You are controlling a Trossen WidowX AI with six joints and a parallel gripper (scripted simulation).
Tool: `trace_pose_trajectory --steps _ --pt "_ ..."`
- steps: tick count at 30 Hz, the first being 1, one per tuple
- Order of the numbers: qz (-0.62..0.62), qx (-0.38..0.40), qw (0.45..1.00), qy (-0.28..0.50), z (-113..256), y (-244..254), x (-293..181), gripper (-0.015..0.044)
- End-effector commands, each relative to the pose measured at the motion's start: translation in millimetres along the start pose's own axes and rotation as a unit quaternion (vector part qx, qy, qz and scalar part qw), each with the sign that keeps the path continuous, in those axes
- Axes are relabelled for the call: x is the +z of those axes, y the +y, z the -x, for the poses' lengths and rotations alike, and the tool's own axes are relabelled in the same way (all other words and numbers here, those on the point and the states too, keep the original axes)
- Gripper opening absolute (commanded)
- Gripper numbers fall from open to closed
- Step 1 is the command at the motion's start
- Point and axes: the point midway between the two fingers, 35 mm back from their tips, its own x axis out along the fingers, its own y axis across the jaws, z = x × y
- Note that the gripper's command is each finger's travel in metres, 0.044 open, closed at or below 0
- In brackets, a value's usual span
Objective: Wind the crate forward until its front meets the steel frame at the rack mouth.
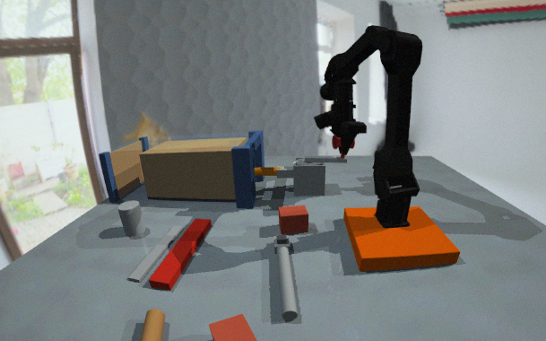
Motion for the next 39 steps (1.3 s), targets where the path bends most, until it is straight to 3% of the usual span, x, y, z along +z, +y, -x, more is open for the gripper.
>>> trace_pose_trajectory --steps 1,39 --pt "-0.001 -0.026 1.000 0.005 3.4 -21.6 -2.4 0.0000" --pt "-0.001 -0.028 1.000 0.004 7.3 -81.2 15.5 0.0000"
